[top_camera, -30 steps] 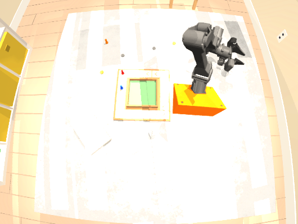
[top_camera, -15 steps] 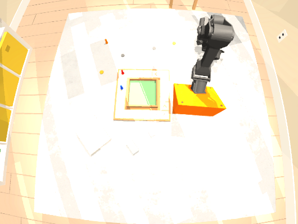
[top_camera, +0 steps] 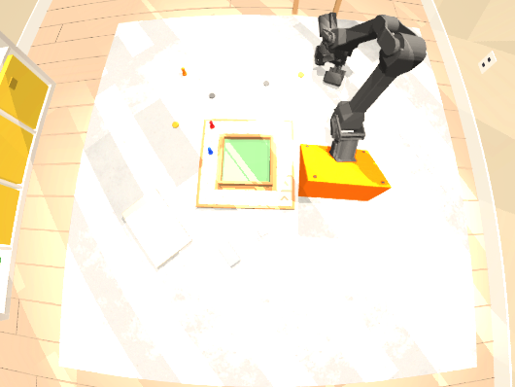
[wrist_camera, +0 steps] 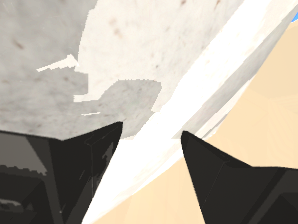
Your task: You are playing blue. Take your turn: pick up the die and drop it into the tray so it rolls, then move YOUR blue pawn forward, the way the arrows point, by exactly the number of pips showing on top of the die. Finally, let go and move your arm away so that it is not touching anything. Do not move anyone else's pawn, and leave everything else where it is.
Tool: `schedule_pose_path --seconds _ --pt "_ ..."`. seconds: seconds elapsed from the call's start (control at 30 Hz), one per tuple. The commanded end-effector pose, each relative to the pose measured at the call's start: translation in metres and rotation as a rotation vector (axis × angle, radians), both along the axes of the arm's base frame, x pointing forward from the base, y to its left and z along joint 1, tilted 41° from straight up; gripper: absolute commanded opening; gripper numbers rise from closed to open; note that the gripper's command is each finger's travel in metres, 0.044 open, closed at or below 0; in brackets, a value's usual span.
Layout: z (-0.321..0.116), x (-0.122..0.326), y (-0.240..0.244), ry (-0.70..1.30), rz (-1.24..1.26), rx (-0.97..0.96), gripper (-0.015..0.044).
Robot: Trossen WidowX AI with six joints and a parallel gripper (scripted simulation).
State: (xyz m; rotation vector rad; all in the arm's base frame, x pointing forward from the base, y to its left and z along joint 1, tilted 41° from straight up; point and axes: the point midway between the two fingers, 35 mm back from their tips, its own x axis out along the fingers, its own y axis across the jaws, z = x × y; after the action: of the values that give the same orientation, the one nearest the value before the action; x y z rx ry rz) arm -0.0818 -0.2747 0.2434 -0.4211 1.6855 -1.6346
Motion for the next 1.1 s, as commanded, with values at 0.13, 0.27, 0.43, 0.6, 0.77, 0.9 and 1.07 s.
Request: schedule_pose_path --seconds 0.13,0.27,0.43,0.6,0.77,0.9,1.07 --pt "0.02 0.078 -0.025 -0.222 0.237 -0.151 0.0275" --pt "0.015 0.136 -0.035 -0.309 0.391 -0.125 0.0275" --pt "-0.003 0.215 -0.031 -0.386 0.593 -0.019 0.0275" --pt "-0.021 0.281 -0.012 -0.378 0.764 0.085 0.0275" --pt "-0.051 0.34 0.02 -0.422 0.868 0.227 0.0275" --pt "-0.08 0.39 0.064 -0.443 0.961 0.366 0.0275" --pt "-0.123 0.433 0.127 -0.424 1.022 0.536 0.0275"
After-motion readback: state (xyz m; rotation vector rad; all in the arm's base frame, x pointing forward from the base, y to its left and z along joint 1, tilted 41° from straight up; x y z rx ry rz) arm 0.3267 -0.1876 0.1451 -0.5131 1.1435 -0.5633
